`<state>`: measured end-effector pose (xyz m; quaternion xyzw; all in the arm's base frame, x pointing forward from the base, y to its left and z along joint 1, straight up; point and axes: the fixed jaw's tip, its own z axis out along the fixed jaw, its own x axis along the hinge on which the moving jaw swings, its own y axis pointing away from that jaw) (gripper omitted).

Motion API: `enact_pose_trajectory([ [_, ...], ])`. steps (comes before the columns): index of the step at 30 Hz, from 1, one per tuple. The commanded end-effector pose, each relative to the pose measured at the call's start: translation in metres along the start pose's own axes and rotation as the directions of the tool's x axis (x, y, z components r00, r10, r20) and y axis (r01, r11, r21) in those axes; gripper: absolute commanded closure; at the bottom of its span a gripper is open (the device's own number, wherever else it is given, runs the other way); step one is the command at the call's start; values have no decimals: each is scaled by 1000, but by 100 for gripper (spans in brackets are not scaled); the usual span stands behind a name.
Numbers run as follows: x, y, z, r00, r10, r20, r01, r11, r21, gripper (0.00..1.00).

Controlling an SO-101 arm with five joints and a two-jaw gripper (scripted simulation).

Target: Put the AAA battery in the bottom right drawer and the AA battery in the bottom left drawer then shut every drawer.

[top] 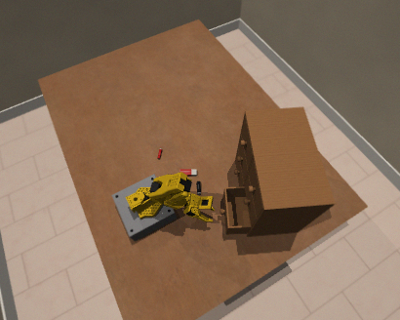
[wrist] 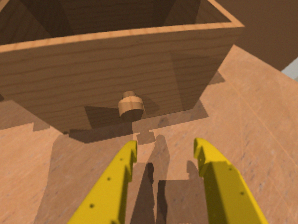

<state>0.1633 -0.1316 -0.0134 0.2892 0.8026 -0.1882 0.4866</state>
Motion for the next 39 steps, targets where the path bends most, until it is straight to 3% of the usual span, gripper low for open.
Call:
enact_pose_trajectory([
  [1, -2, -2, 2, 1000, -5, -16, 5, 1000, 7, 79],
  [21, -12, -3, 12, 991, -5, -130, 6, 1000, 6, 79],
  [39, -24, -4, 9, 973, -6, -230, 7, 1000, 4, 79],
])
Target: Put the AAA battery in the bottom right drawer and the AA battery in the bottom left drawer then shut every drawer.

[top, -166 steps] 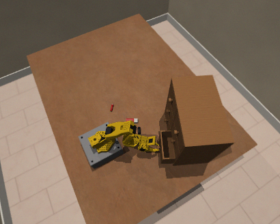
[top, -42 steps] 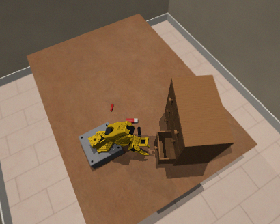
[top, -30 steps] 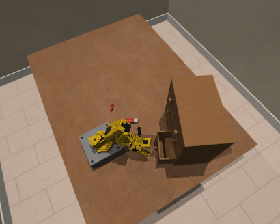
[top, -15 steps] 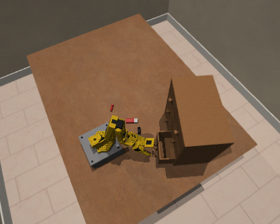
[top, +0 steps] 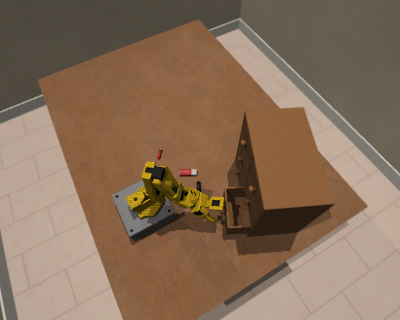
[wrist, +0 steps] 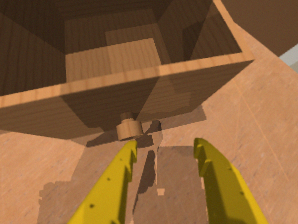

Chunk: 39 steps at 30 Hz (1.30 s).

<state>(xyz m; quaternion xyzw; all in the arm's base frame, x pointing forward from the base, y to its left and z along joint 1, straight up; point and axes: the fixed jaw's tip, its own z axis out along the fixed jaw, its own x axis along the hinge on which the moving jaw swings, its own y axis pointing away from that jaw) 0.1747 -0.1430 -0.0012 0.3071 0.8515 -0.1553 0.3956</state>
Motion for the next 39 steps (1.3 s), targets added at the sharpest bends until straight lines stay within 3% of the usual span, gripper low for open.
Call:
enact_pose_trajectory([
  [1, -7, -2, -2, 1000, -4, -19, 4, 1000, 6, 79],
  [26, -15, -3, -30, 988, -4, -152, 5, 1000, 3, 79],
  [39, -13, -3, -55, 973, -4, -233, 5, 1000, 1, 79],
])
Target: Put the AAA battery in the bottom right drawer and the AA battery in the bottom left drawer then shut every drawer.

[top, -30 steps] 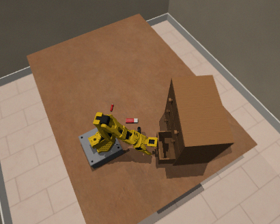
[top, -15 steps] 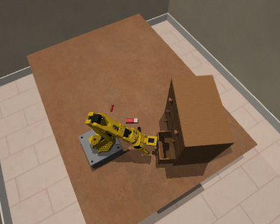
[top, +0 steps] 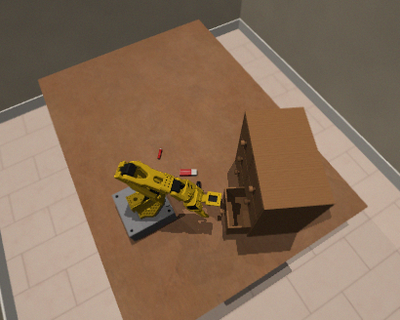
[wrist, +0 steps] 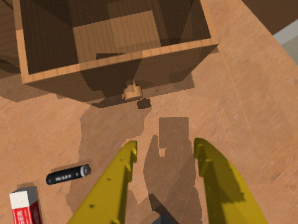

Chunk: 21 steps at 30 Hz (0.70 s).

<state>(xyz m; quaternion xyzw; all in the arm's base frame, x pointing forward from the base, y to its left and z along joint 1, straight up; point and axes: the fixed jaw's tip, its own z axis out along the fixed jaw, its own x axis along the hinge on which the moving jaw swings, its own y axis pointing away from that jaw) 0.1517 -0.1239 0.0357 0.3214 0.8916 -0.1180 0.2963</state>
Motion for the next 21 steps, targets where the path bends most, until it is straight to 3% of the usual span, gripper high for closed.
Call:
enact_pose_trajectory([
  [1, -1, -2, -11, 1000, -2, -12, 2, 1000, 5, 79],
  [21, 20, -1, -44, 994, -2, -114, 2, 1000, 2, 79],
])
